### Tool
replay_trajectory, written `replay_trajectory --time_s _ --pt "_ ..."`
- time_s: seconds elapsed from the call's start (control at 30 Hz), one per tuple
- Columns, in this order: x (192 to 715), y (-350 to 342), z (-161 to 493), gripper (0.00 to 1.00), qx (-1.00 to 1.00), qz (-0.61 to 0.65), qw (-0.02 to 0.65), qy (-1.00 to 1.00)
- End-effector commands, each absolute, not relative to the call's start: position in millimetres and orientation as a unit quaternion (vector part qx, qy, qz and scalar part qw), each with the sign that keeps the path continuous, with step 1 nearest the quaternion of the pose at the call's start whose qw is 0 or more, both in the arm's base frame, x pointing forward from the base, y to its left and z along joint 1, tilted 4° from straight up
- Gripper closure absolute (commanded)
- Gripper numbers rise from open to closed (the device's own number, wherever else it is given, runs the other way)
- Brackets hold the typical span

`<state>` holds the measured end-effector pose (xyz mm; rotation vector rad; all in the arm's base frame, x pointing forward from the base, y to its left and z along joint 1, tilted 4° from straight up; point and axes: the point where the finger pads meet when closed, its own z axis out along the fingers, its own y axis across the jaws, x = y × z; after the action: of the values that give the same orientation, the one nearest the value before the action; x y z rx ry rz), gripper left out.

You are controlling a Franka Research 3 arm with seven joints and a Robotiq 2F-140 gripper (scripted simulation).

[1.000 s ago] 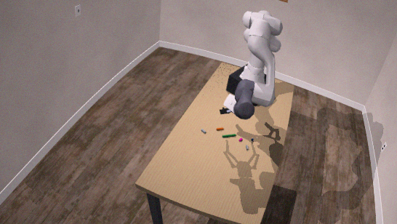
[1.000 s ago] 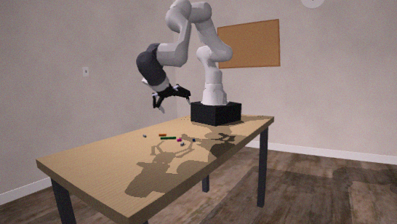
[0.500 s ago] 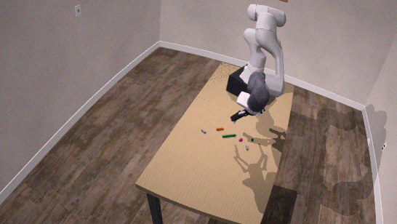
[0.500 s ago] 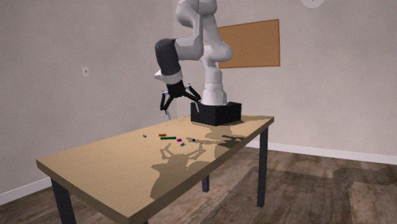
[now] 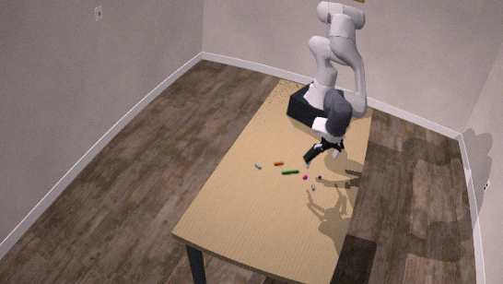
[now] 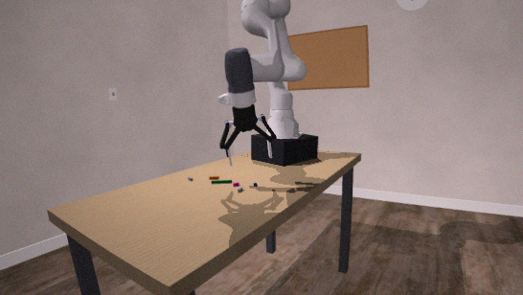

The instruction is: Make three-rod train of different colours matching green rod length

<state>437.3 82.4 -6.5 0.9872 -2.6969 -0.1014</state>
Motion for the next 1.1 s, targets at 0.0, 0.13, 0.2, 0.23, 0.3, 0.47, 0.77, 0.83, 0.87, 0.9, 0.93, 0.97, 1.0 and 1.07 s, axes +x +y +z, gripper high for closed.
replay_trajectory --time_s 0.0,0.13,0.2,0.23,0.3,0.47,0.77,0.83,0.87,0.9,0.93,0.97,1.0,1.07 --pt "467 105 -14 0.0 0.341 -0.029 0.056 -0.938" --pt "472 113 -17 0.0 0.343 -0.027 0.036 -0.938" --pt "476 119 -20 0.0 0.346 -0.026 0.019 -0.938" --pt "479 125 -21 0.0 0.348 -0.025 0.005 -0.937" --pt "482 129 -23 0.0 0.349 -0.024 -0.005 -0.937" --pt "485 136 -24 0.0 0.351 -0.024 -0.021 -0.936" --pt "485 136 -24 0.0 0.351 -0.024 -0.021 -0.936" --pt "485 136 -24 0.0 0.351 -0.024 -0.021 -0.936" --pt "485 136 -24 0.0 0.351 -0.024 -0.021 -0.936" --pt "485 136 -24 0.0 0.351 -0.024 -0.021 -0.936" --pt "485 136 -24 0.0 0.351 -0.024 -0.021 -0.936" --pt "485 136 -24 0.0 0.351 -0.024 -0.021 -0.936" --pt "485 136 -24 0.0 0.351 -0.024 -0.021 -0.936" --pt "485 136 -24 0.0 0.351 -0.024 -0.021 -0.936"
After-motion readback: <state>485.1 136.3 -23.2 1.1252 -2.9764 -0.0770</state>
